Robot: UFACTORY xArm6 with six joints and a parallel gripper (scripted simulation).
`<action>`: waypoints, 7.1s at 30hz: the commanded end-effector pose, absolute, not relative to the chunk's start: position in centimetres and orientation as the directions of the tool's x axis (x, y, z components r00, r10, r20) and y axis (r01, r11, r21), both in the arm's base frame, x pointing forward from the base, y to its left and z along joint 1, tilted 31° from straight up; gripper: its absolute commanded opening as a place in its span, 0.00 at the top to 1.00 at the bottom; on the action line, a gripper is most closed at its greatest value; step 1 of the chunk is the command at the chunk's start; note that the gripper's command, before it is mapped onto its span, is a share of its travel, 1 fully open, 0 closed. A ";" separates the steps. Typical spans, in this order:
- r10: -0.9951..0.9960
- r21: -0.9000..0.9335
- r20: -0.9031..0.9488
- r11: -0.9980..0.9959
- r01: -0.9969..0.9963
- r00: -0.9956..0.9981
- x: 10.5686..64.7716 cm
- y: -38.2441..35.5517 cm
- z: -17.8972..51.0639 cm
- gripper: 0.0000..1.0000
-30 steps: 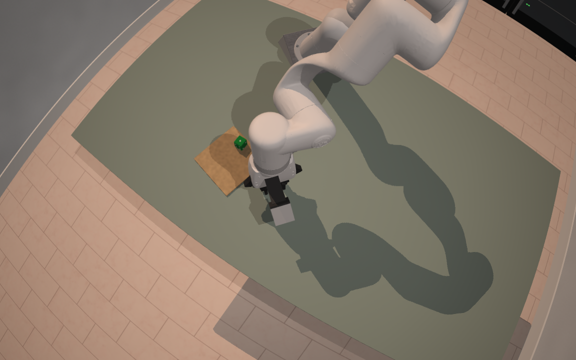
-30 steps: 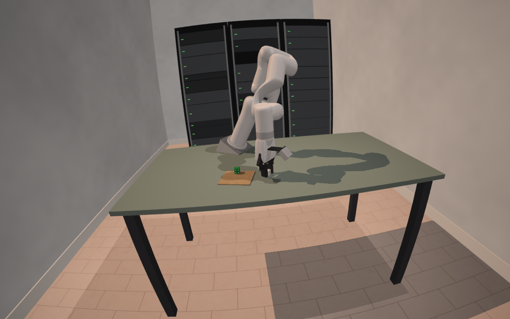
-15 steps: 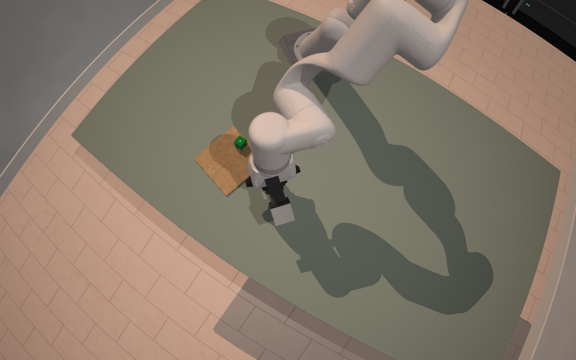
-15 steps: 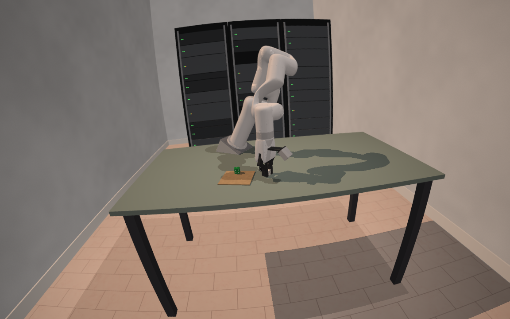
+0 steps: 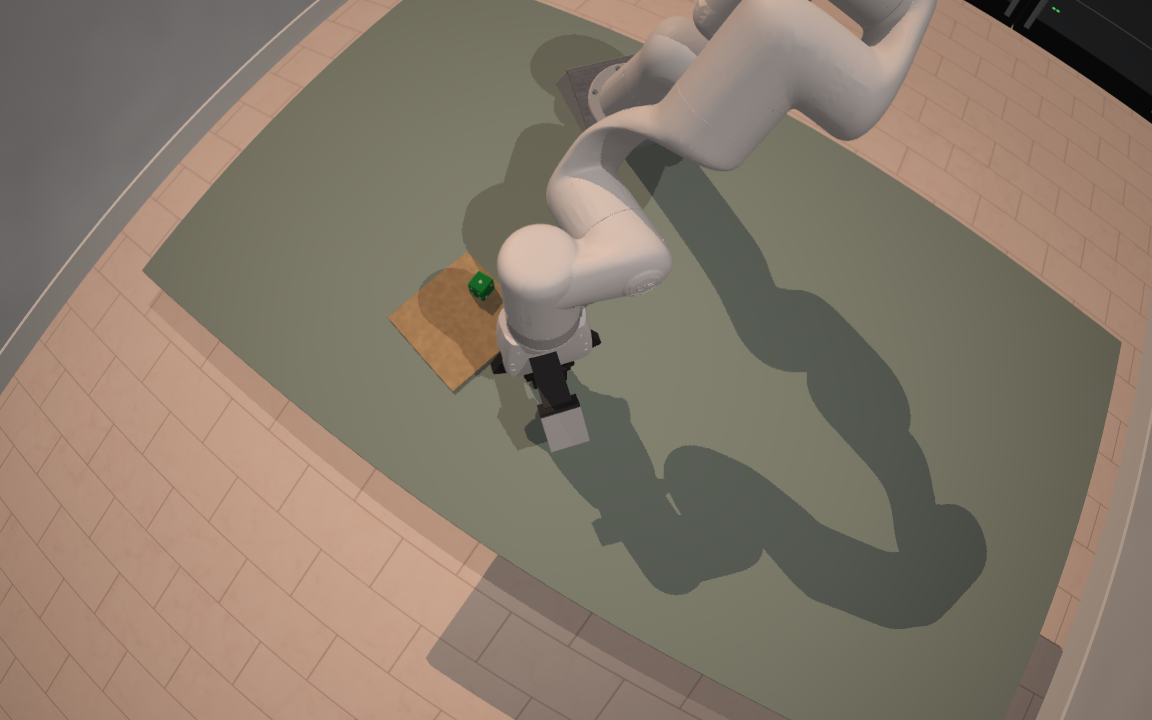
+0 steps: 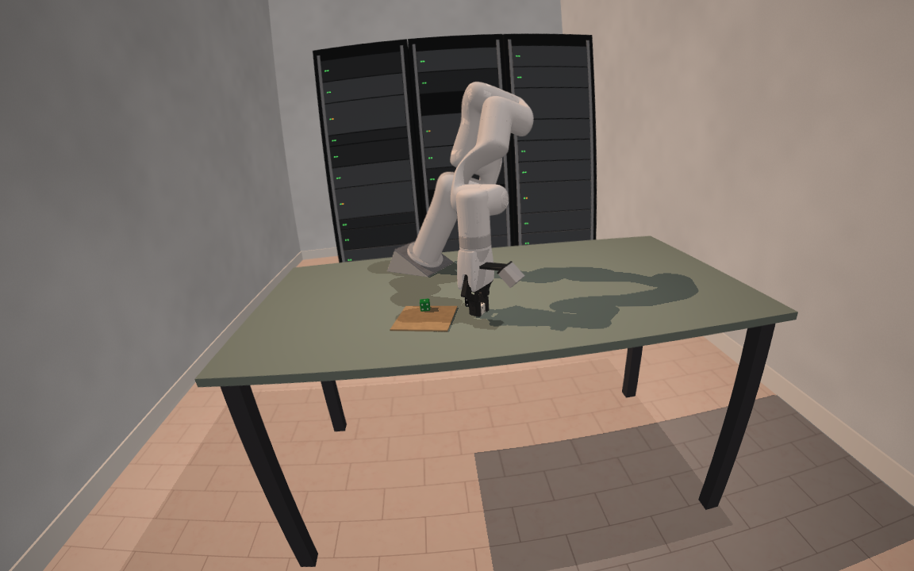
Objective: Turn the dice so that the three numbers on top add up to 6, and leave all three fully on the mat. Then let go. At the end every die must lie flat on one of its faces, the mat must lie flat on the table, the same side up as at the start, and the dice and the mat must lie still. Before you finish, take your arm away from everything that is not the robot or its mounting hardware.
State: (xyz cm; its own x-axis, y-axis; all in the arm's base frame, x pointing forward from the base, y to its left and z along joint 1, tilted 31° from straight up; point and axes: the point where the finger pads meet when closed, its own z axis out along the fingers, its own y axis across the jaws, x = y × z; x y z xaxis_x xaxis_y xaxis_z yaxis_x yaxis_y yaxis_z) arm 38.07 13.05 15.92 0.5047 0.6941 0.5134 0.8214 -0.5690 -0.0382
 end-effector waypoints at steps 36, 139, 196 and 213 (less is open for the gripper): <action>0.694 -0.036 0.515 -0.569 0.821 0.504 35.5 8.6 24.6 0.79; -0.005 -0.423 0.297 -0.897 0.127 0.955 39.8 0.4 11.0 0.79; -0.004 -0.422 0.297 -0.897 0.128 0.955 39.9 0.4 11.0 0.79; -0.004 -0.422 0.297 -0.897 0.128 0.955 40.0 0.6 10.7 0.79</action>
State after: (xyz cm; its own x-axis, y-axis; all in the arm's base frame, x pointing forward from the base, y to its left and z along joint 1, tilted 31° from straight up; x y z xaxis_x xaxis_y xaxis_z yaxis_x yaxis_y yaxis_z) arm 39.85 0.62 10.66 0.9557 -0.0034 0.2942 0.1272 -0.8969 -0.4235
